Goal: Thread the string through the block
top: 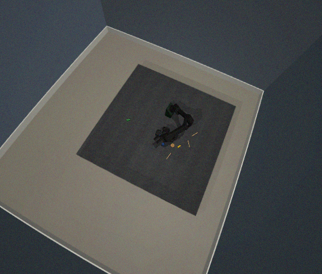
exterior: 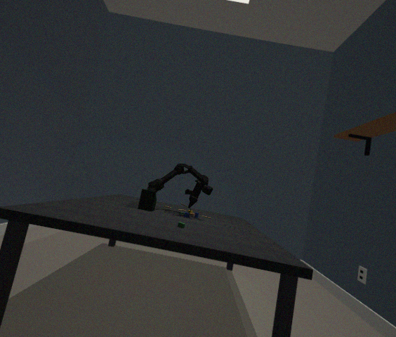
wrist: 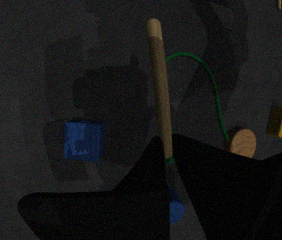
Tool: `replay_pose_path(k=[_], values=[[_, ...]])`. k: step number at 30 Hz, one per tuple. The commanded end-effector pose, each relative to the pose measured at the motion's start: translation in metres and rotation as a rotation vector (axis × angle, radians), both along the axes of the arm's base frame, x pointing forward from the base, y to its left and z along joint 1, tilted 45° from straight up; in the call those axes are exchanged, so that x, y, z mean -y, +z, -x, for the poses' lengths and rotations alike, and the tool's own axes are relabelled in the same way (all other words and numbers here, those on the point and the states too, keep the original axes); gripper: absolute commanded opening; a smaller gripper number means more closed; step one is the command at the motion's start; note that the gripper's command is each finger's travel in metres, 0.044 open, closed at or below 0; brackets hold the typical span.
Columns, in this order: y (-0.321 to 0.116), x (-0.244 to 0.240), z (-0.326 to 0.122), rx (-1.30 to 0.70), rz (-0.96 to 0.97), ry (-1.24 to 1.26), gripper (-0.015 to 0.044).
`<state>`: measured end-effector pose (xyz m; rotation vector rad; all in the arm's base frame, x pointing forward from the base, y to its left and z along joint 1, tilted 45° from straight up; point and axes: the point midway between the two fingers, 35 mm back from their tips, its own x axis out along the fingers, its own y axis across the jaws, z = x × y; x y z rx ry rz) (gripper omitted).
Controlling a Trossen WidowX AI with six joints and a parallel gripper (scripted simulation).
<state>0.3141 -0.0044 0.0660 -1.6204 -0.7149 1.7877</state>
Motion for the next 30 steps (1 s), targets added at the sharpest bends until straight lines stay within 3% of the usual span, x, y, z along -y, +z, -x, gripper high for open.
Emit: replay_pose_path(k=[1,17,30], values=[[0.004,-0.003,-0.003,-0.040,-0.003,-0.029,0.0000],[0.018,-0.017,-0.010,-0.196,0.004,-0.125,0.0000],[0.015,-0.014,-0.014,-0.176,0.009,-0.119,0.0000]])
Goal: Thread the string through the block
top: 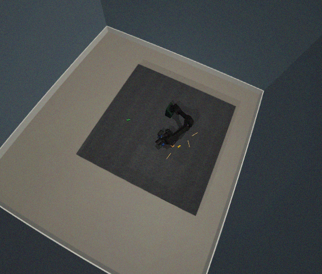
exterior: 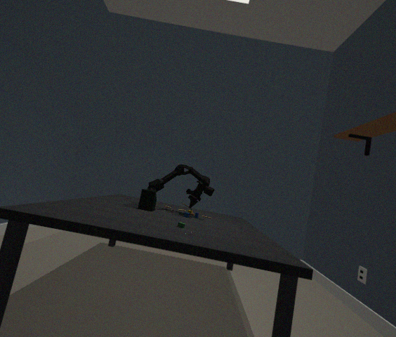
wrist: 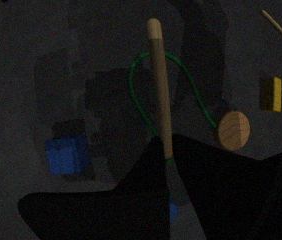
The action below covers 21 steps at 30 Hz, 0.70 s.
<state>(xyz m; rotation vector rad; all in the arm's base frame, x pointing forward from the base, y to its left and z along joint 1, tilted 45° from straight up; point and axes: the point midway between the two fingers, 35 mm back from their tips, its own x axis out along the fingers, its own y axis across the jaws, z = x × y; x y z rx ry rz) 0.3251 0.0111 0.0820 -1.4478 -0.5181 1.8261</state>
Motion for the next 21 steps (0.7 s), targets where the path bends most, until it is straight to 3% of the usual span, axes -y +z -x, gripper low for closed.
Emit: replay_pose_path(k=[1,21], values=[[-0.001,0.002,-0.005,0.010,0.003,-0.002,0.0000],[-0.004,0.013,-0.028,0.032,0.016,-0.029,0.0000]])
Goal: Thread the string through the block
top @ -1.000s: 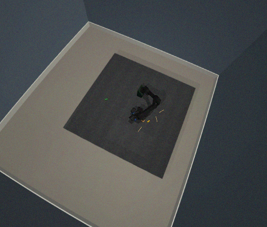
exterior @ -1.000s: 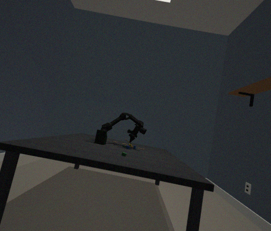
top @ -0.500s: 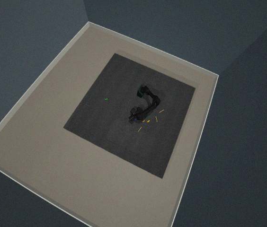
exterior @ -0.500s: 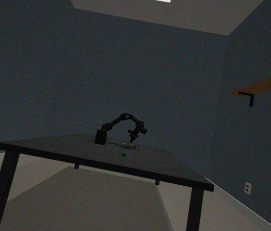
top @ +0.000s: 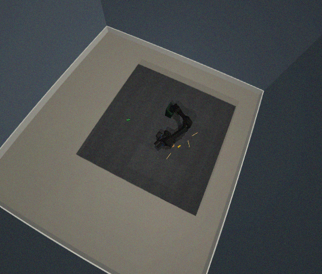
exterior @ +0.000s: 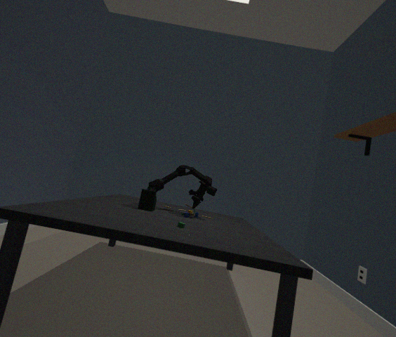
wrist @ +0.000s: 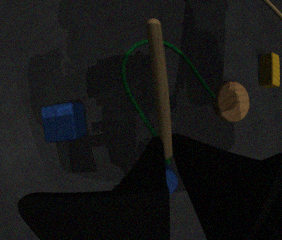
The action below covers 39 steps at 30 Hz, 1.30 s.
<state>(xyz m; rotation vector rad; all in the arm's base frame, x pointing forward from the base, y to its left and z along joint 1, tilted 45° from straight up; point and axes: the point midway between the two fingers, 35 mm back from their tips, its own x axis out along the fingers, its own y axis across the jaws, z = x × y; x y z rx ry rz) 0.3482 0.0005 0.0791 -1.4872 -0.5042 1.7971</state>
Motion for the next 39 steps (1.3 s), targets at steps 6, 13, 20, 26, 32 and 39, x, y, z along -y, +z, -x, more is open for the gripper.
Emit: replay_pose_path(k=[6,13,20,26,32,39], values=[[-0.002,0.005,-0.011,0.009,0.005,-0.016,0.0000],[-0.003,0.009,-0.019,0.017,0.010,-0.026,0.0000],[-0.005,0.013,-0.027,0.026,0.014,-0.036,0.0000],[-0.006,0.016,-0.034,0.033,0.018,-0.044,0.0000],[-0.007,0.020,-0.040,0.040,0.022,-0.053,0.0000],[-0.009,0.024,-0.048,0.049,0.027,-0.063,0.0000]])
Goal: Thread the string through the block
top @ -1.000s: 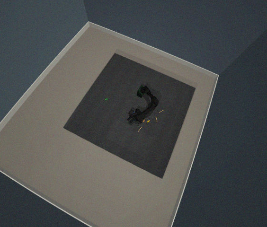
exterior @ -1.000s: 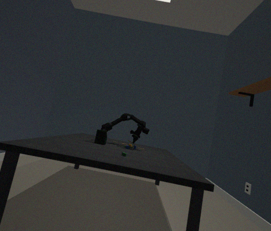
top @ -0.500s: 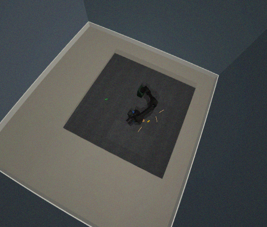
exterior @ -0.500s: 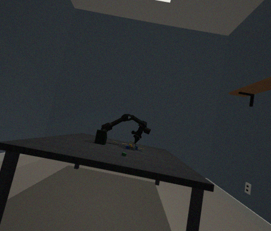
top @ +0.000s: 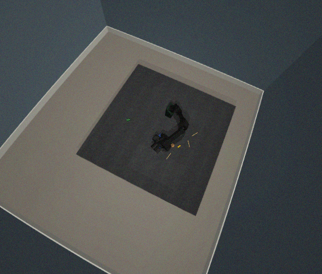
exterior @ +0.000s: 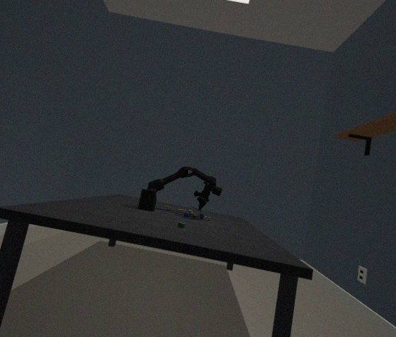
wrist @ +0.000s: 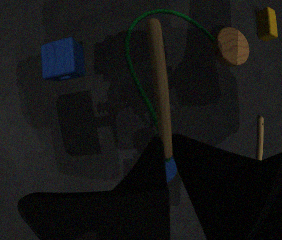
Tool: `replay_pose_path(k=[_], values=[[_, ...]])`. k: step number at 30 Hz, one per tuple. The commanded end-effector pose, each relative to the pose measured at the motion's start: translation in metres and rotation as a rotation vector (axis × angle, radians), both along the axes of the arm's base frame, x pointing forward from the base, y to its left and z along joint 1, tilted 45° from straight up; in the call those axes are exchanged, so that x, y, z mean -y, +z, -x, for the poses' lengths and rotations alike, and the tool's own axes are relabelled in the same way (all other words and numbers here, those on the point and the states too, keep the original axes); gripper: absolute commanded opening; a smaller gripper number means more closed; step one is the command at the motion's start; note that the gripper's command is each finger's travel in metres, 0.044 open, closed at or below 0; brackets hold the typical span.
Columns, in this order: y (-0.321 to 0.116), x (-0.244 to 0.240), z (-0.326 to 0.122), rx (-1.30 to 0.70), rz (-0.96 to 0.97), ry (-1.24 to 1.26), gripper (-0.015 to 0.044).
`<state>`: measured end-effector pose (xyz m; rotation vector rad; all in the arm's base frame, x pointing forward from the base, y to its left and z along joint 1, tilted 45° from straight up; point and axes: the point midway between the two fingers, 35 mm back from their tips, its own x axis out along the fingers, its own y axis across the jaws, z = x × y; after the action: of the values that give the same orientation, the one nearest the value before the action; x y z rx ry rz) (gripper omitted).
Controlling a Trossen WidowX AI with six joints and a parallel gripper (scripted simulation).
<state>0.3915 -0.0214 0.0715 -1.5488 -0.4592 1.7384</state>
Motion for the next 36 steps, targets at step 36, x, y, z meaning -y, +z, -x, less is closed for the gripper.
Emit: replay_pose_path(k=[36], values=[[-0.010,0.024,-0.043,0.050,0.022,-0.064,0.0000]])
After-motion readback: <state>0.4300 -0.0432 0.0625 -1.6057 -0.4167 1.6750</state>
